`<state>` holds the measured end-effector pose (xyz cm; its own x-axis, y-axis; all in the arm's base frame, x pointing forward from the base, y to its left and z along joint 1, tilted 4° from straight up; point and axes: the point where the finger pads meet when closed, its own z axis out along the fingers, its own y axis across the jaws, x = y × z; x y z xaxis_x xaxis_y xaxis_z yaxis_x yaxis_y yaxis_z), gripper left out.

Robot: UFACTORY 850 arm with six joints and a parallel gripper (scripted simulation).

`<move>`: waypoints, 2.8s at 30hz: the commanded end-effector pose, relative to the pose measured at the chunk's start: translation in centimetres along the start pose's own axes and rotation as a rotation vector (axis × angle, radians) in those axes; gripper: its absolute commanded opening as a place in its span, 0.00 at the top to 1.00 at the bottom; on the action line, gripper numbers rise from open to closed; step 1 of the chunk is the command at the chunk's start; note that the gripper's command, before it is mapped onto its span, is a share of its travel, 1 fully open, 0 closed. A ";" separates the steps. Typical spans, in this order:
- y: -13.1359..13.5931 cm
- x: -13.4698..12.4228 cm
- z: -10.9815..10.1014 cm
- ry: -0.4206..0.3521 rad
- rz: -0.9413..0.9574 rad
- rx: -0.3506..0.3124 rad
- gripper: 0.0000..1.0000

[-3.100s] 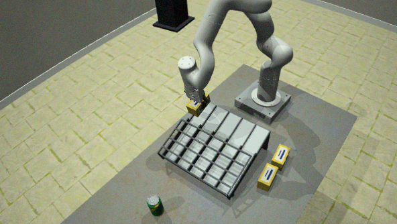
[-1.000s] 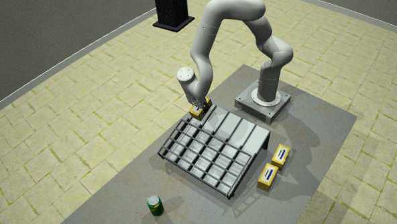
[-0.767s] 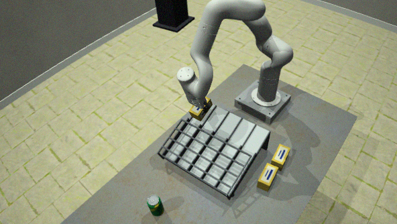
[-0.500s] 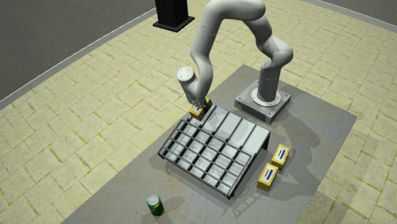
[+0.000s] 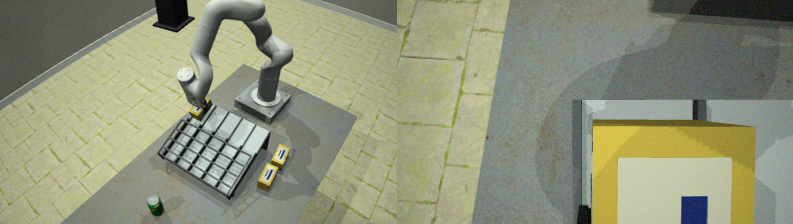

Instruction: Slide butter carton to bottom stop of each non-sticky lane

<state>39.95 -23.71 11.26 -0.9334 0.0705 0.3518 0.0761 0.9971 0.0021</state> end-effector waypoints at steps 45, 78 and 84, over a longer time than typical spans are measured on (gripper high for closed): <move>0.0 -0.1 0.7 -0.002 0.000 0.001 1.00; 0.0 -0.1 1.2 -0.002 0.000 0.001 1.00; 0.0 -0.1 1.2 -0.002 0.000 0.001 1.00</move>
<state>39.52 -23.68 10.06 -0.9335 0.0706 0.3516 0.0761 0.9971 0.0020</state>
